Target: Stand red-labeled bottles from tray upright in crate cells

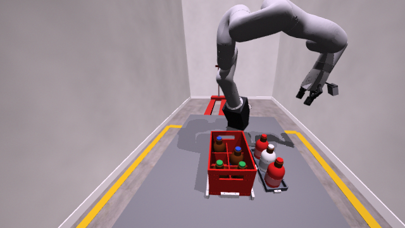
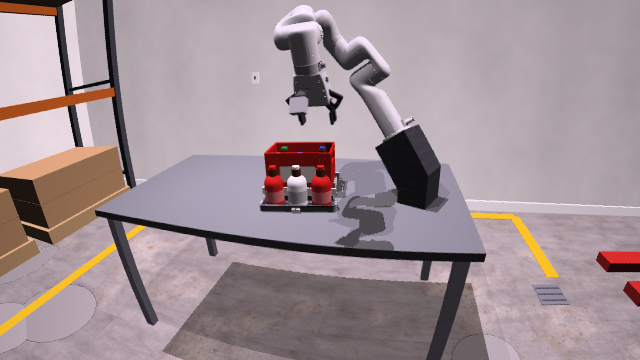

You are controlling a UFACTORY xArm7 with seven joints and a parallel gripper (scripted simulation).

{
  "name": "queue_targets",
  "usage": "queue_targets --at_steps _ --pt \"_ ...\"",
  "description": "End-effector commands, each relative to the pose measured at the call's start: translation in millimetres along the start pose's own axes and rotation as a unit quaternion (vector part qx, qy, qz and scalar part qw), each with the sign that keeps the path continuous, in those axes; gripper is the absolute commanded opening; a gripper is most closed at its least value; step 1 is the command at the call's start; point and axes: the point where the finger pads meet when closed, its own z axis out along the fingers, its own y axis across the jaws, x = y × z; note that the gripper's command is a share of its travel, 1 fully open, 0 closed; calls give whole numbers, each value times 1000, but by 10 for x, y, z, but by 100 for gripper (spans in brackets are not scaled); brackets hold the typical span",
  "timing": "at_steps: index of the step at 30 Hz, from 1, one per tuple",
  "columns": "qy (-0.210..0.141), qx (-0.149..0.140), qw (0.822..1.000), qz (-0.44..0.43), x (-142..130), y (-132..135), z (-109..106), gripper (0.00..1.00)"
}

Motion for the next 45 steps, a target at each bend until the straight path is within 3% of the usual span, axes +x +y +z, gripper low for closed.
queue_targets --at_steps 1,5,8,10,11,13,14,19,20,24,25,30,31,37,38,44,45 --pt "2 0 1000 0 6 -3 -20 100" --pt "4 0 1000 12 -10 68 -1 100" --pt "11 4 997 81 -128 460 119 100" --pt "11 4 997 81 -128 460 119 100" --pt "15 6 993 120 -214 674 194 100" --pt "15 6 993 120 -214 674 194 100" --pt "18 9 986 167 -333 921 290 100" --pt "18 9 986 167 -333 921 290 100" --pt "22 13 975 220 -490 1188 408 100" --pt "22 13 975 220 -490 1188 408 100" --pt "26 18 960 280 -690 1460 547 100" --pt "26 18 960 280 -690 1460 547 100" --pt "29 23 939 343 -930 1720 704 100" --pt "29 23 939 343 -930 1720 704 100" --pt "32 30 912 407 -1206 1954 874 100" --pt "32 30 912 407 -1206 1954 874 100" --pt "35 37 880 472 -1506 2148 1052 100"
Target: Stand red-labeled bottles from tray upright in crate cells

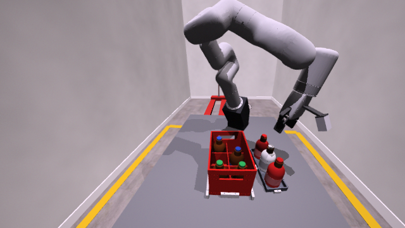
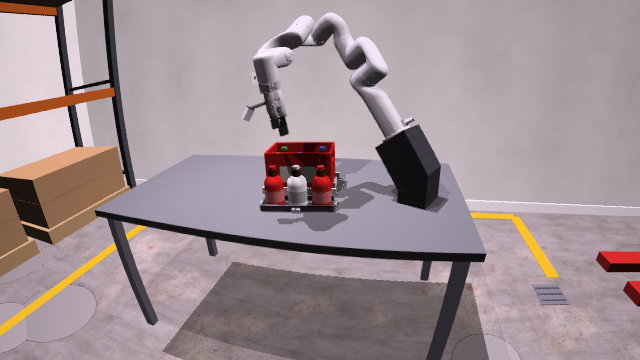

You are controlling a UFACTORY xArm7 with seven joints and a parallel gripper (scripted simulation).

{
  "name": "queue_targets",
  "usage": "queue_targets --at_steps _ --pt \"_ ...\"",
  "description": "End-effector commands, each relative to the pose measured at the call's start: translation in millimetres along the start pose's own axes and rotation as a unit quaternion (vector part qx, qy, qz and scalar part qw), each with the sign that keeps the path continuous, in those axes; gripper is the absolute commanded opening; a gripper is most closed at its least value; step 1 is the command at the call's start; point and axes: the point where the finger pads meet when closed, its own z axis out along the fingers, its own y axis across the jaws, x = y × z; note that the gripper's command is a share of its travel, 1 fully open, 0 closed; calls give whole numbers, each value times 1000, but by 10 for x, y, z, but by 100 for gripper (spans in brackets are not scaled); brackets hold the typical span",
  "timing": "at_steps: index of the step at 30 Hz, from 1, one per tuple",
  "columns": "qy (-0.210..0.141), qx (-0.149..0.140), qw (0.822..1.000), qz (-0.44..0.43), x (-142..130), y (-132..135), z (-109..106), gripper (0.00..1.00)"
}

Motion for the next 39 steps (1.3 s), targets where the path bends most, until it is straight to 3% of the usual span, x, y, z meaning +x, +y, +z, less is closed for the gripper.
queue_targets --at_steps 1,8,9,15,16,22,23,28,29,34,35,39 --pt "7 8 997 74 -51 365 131 100" --pt "7 8 997 74 -51 365 131 100" --pt "9 15 989 146 -156 707 280 100" --pt "9 15 989 146 -156 707 280 100" --pt "12 24 976 217 -296 1011 424 100" --pt "12 24 976 217 -296 1011 424 100" --pt "14 33 958 285 -459 1269 557 100" --pt "14 33 958 285 -459 1269 557 100" --pt "18 42 937 347 -631 1477 676 100" --pt "18 42 937 347 -631 1477 676 100" --pt "21 52 913 404 -800 1638 778 100" --pt "21 52 913 404 -800 1638 778 100"
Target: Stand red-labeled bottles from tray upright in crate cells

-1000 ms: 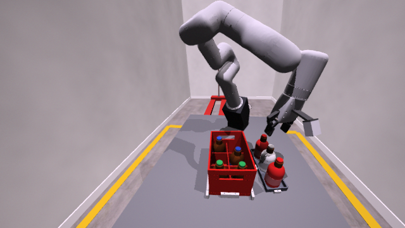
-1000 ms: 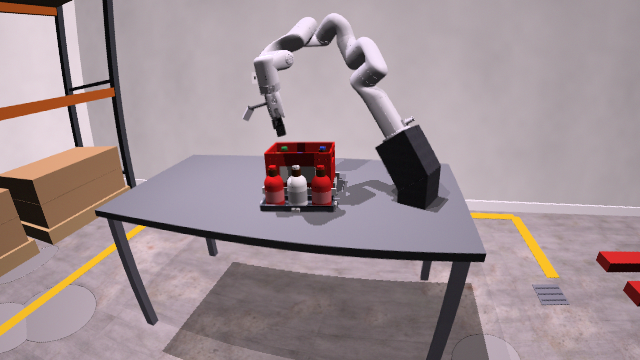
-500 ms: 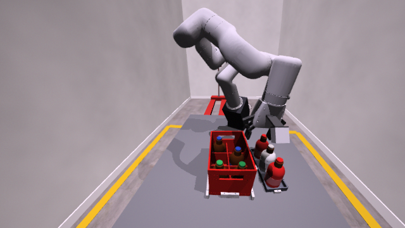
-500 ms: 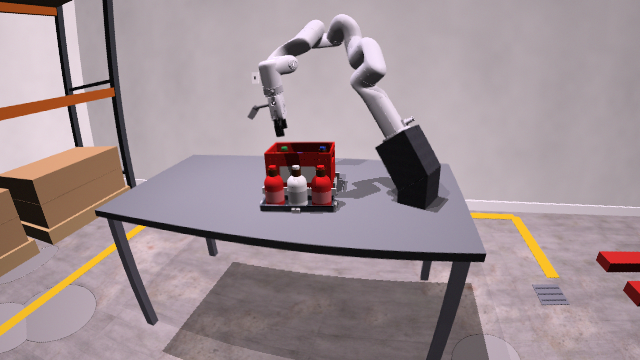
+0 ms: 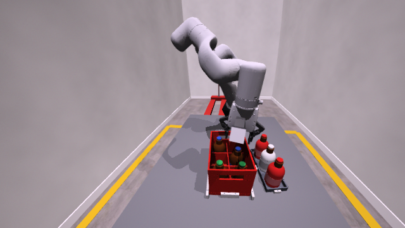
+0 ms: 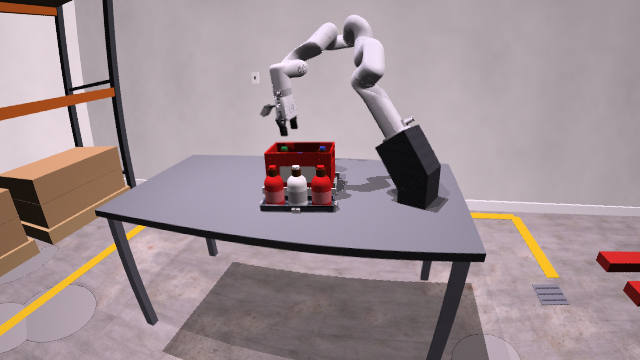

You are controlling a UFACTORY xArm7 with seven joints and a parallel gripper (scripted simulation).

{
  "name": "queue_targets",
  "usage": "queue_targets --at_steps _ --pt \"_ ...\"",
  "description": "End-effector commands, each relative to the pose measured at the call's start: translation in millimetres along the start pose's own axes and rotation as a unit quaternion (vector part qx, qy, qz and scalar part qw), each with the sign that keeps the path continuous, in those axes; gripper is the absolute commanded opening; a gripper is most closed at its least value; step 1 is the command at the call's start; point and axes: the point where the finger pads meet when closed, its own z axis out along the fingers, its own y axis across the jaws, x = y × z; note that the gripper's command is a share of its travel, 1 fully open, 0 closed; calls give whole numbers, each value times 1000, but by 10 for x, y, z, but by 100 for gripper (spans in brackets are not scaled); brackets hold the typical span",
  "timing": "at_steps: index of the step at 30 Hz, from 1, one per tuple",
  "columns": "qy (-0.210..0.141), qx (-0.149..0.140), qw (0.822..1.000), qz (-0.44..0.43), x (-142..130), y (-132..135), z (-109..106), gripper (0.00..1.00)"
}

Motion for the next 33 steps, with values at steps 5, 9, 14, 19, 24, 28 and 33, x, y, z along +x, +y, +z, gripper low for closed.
queue_targets --at_steps 5,9,14,19,24,28,33 --pt "11 26 992 120 -43 421 117 100" --pt "13 36 986 161 -82 544 155 100" --pt "18 52 974 220 -148 699 202 100" --pt "21 64 963 260 -198 787 227 100" --pt "21 64 963 260 -198 788 228 100" --pt "21 64 963 260 -198 788 228 0" --pt "21 64 963 260 -198 788 228 0"
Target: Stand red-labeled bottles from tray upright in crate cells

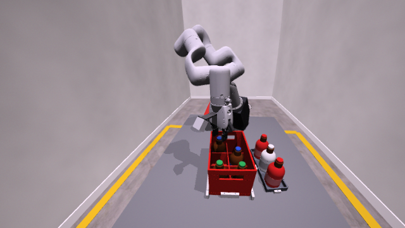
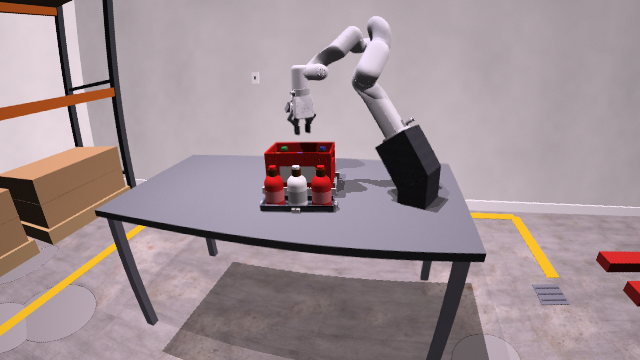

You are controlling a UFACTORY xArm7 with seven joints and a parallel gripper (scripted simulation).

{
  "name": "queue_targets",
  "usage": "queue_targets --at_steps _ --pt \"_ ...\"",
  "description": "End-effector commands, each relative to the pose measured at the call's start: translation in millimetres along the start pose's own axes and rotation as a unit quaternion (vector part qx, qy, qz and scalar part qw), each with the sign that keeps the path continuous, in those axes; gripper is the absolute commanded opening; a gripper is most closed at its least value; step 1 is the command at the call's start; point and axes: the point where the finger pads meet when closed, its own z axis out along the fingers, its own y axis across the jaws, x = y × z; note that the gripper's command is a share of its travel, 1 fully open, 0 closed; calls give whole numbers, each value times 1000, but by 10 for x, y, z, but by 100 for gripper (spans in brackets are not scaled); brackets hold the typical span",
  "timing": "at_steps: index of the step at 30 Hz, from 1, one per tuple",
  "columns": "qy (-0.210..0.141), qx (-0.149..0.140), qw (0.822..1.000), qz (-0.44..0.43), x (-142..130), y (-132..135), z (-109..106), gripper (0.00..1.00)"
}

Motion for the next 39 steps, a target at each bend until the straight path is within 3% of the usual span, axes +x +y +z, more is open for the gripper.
queue_targets --at_steps 1,30,33,36,38,39 --pt "1 1 1000 0 10 -4 -7 0" --pt "2 0 1000 1 13 -23 -8 0" --pt "7 -10 1000 2 32 -248 -17 0" --pt "18 -19 1000 -2 -81 -839 -24 0" --pt "18 -19 1000 -2 -81 -839 -24 0" --pt "20 -18 1000 -5 -194 -1101 -22 0"
